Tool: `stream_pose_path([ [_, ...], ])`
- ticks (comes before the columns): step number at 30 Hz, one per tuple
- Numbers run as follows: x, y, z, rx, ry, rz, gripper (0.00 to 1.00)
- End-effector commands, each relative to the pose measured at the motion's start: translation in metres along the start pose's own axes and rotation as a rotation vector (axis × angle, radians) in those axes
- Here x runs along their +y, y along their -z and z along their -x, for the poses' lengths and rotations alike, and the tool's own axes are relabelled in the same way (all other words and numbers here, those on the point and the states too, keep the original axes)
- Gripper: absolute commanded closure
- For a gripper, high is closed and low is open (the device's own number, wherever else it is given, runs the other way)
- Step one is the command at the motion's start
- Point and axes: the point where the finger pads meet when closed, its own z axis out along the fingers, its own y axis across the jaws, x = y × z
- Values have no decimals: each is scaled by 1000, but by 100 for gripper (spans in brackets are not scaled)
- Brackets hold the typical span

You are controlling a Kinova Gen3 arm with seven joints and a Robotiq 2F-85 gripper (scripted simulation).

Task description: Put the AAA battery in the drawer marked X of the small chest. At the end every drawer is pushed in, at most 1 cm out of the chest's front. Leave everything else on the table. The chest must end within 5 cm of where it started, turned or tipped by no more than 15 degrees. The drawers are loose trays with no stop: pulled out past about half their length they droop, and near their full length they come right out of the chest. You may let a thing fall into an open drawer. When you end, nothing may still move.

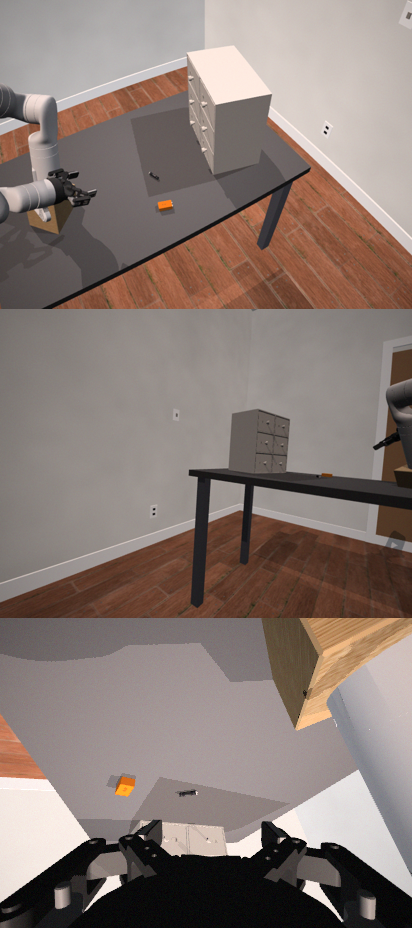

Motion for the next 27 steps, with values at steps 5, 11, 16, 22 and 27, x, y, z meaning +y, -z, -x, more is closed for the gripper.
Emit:
stream_pose_path([
  [5,0,0,0,0,0,0,0],
  [11,0,0,0,0,0,0,0],
  [16,0,0,0,0,0,0,0],
  [22,-1,2,1,5,8,0,0],
  [27,-9,9,9,35,51,2,0],
])
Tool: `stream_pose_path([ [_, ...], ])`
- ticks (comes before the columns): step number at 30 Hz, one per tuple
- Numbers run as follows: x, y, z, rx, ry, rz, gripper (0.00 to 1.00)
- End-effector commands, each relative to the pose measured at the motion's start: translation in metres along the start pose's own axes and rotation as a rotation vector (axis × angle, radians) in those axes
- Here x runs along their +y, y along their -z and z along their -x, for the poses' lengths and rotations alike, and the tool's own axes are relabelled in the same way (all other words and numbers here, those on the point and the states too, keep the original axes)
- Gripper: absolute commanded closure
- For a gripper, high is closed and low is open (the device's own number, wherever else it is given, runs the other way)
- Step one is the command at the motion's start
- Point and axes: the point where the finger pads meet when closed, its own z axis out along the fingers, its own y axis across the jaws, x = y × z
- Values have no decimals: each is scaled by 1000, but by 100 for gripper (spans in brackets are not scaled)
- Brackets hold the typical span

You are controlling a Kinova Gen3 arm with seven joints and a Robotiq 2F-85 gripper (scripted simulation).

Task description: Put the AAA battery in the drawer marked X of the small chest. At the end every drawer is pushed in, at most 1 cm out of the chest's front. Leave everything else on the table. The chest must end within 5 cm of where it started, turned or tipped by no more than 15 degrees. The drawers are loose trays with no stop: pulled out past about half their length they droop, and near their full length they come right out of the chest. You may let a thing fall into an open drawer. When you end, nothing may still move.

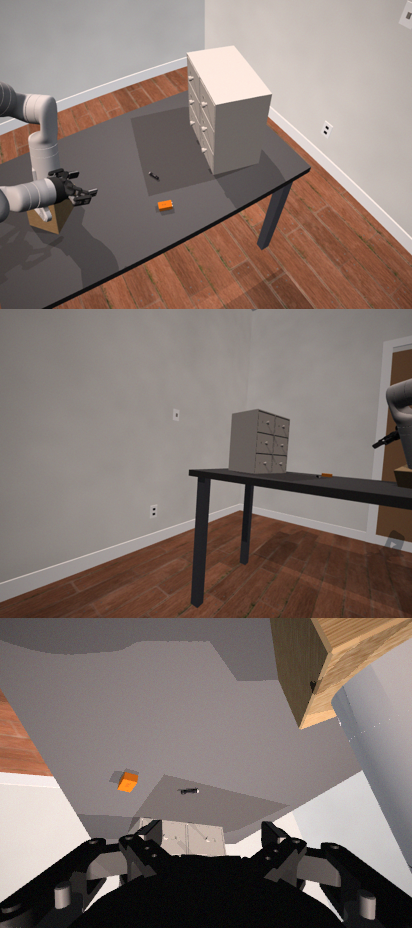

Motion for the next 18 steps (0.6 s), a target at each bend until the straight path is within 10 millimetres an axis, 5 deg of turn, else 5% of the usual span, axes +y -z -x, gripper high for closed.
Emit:
stream_pose_path([
  [1,-7,7,5,33,37,-1,0],
  [9,-28,27,34,125,171,16,0],
  [18,-55,48,126,344,494,99,0],
])
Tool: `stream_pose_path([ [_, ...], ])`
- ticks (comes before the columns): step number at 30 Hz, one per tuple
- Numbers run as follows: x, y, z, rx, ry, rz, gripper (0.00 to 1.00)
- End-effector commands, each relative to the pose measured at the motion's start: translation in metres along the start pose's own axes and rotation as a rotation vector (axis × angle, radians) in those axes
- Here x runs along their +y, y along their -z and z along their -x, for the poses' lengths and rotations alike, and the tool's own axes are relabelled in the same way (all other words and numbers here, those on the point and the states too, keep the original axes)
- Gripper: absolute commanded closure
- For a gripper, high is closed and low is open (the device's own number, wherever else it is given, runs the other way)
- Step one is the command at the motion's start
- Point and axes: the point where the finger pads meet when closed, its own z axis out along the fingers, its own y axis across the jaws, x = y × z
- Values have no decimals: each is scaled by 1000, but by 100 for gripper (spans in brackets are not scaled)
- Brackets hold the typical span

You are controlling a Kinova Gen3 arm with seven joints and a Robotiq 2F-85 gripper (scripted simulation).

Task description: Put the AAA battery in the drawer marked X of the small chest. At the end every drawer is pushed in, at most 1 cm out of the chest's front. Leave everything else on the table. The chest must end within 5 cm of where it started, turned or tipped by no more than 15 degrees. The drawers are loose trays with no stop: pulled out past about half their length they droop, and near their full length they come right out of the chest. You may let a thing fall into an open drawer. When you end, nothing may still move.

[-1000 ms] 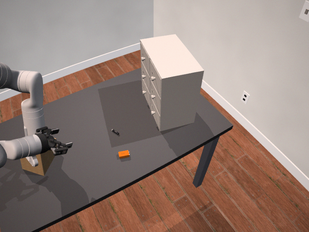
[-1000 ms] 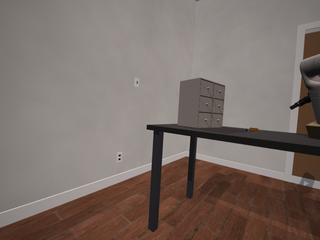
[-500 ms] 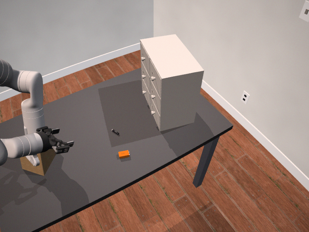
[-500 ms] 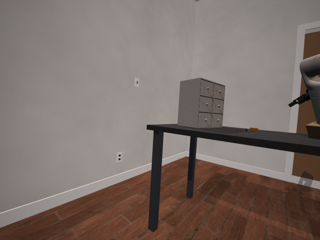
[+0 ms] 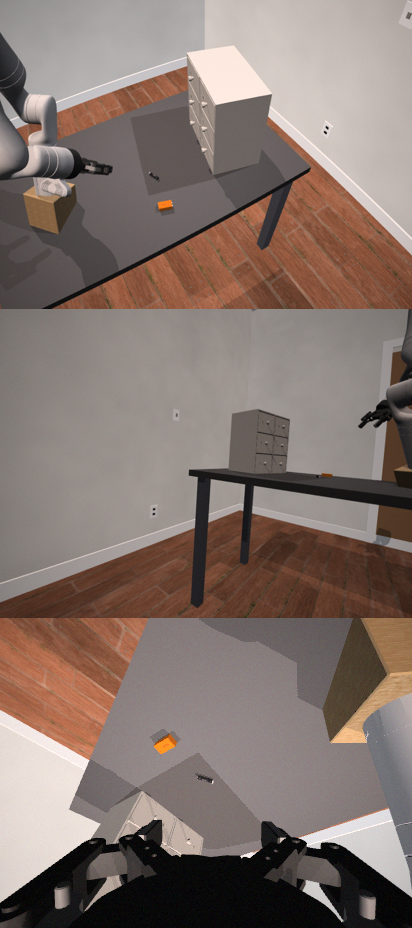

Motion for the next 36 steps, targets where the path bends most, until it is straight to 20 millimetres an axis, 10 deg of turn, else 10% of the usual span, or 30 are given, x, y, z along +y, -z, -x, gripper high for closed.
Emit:
stream_pose_path([
  [1,-22,21,28,140,130,36,0],
  [21,-37,-8,222,540,722,345,0],
  [36,-33,-13,231,562,752,365,0],
])
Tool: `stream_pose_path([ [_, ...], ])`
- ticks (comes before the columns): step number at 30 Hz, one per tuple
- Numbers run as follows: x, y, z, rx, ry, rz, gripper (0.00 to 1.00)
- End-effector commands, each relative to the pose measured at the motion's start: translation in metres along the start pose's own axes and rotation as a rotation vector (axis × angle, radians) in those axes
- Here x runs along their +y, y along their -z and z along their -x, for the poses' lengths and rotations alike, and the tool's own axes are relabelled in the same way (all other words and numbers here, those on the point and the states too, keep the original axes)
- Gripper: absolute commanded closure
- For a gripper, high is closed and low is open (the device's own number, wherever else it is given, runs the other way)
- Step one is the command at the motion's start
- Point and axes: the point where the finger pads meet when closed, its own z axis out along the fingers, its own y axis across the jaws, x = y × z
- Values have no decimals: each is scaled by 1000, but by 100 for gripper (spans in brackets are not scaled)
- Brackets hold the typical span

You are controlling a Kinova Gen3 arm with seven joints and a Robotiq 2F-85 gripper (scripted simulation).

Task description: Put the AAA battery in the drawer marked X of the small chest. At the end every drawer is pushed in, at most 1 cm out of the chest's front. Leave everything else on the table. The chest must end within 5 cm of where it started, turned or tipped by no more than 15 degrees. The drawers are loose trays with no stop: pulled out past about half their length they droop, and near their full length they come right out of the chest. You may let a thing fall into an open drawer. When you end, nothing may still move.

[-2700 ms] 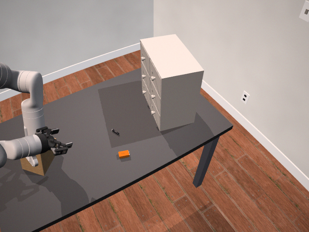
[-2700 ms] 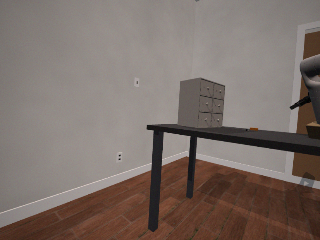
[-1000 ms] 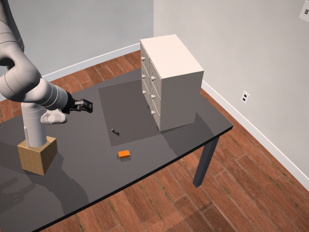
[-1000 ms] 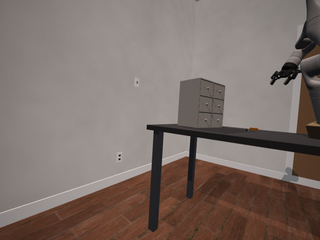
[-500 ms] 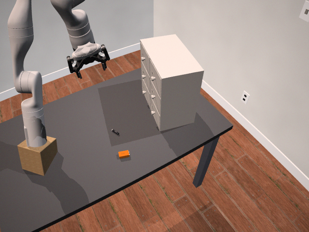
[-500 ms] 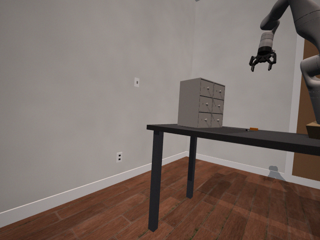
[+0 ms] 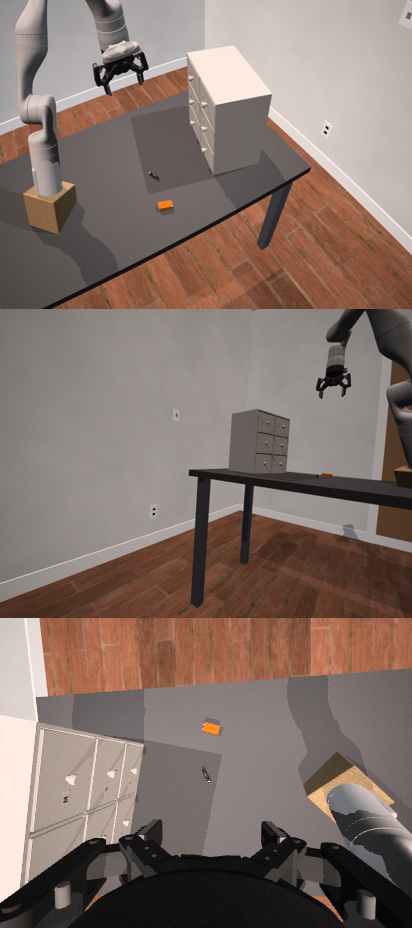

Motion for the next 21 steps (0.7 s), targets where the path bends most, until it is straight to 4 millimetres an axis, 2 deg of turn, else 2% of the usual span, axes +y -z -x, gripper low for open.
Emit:
stream_pose_path([
  [1,-2,1,4,11,12,8,0],
  [21,-5,1,10,23,31,20,0],
])
